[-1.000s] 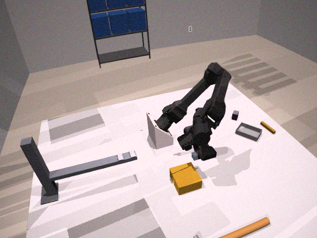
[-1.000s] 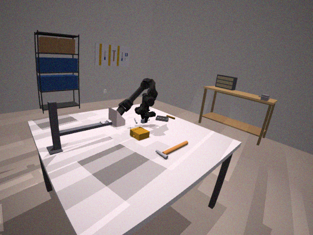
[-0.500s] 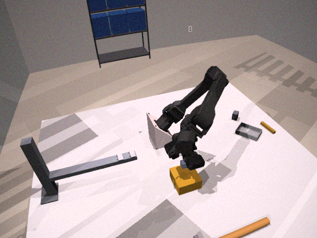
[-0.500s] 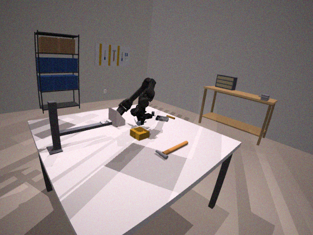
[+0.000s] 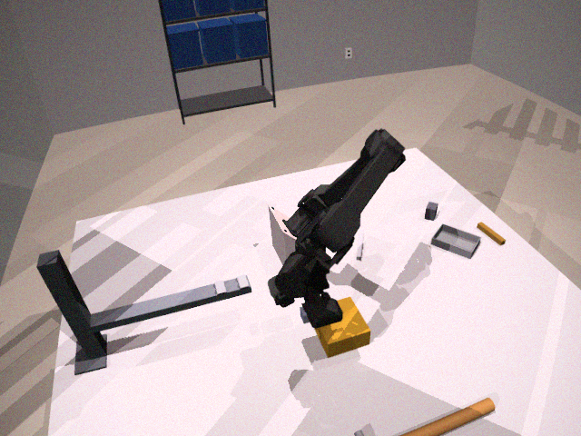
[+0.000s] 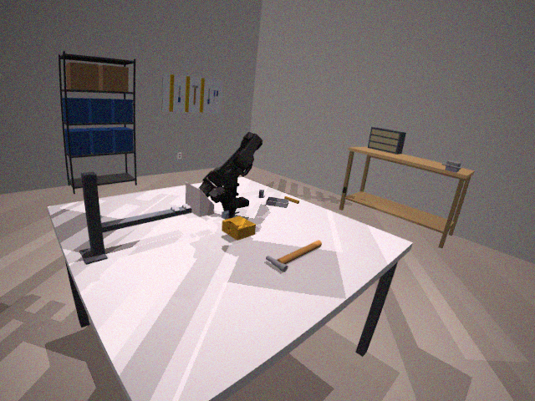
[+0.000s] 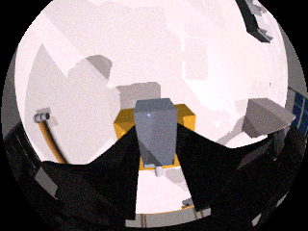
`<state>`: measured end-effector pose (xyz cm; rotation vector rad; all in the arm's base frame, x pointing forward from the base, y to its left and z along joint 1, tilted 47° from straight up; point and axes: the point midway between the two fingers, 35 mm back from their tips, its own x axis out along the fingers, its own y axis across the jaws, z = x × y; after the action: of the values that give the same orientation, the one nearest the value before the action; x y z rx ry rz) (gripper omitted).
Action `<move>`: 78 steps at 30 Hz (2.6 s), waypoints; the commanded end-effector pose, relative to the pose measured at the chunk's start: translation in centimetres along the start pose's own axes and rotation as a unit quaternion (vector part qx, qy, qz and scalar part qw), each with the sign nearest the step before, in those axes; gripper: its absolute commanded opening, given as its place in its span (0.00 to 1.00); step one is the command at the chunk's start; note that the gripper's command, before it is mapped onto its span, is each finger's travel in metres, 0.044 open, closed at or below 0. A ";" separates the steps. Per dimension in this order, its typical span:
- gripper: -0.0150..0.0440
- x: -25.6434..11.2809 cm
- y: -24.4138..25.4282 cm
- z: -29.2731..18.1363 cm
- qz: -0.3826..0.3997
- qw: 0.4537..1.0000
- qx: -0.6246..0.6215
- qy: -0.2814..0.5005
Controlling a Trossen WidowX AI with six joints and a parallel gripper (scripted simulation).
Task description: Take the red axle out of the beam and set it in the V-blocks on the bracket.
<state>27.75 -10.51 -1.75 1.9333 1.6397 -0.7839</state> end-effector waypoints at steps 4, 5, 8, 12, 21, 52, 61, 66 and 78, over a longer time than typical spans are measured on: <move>0.25 0.2 0.1 3.9 0.000 1.000 -0.004 -0.001; 0.25 0.3 0.1 4.4 0.000 1.000 -0.004 -0.001; 0.25 0.5 -0.1 5.9 0.000 1.000 -0.004 0.001; 0.25 0.6 -0.1 6.2 0.000 1.000 -0.005 0.001; 0.25 1.6 0.0 6.2 0.001 1.000 -0.004 0.001; 0.25 6.8 0.0 6.1 0.001 1.000 -0.005 0.003; 0.25 7.7 -0.1 6.1 0.001 1.000 -0.005 0.003; 0.25 7.6 -0.1 5.7 0.001 1.000 -0.005 0.003; 0.25 7.6 -0.1 3.7 0.001 1.000 -0.004 0.004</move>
<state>28.21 -8.16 -10.10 1.9234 1.6402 -0.7689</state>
